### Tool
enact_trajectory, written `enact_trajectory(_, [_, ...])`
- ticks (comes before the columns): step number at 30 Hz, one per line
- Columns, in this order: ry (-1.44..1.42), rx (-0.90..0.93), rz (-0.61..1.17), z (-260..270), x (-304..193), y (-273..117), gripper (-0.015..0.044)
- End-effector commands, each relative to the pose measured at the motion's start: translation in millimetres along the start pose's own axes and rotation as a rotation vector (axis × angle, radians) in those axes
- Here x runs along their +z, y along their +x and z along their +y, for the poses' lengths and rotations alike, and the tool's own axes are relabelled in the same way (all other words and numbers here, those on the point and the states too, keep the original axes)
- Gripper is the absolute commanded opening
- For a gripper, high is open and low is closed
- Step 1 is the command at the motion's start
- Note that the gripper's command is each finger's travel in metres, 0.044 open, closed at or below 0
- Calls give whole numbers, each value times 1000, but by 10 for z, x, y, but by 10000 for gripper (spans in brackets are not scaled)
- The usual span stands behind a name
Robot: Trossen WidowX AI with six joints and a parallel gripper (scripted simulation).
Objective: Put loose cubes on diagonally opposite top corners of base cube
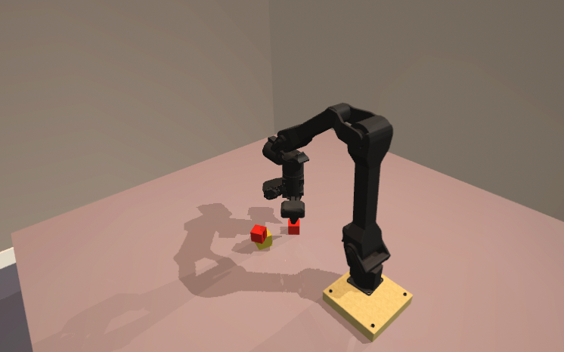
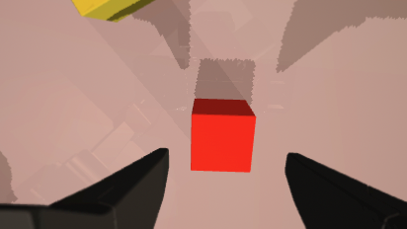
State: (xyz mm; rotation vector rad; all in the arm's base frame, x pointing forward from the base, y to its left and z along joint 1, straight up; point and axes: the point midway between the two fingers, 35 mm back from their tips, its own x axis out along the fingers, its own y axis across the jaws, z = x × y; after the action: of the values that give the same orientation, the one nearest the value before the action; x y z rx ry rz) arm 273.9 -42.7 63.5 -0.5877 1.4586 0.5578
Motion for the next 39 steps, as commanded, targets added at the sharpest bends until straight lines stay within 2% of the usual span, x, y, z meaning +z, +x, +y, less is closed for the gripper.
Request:
enact_trajectory(1, [-4,5,3,9,-8,79,265])
enact_trajectory(19, [-4,5,4,14,-12,348,265])
enact_trajectory(25, [-4,5,4,14,-12,348,107])
enact_trajectory(30, [-4,5,3,10,-9,329,105])
enact_trajectory(39, [-4,4,3,-29,20,61,105])
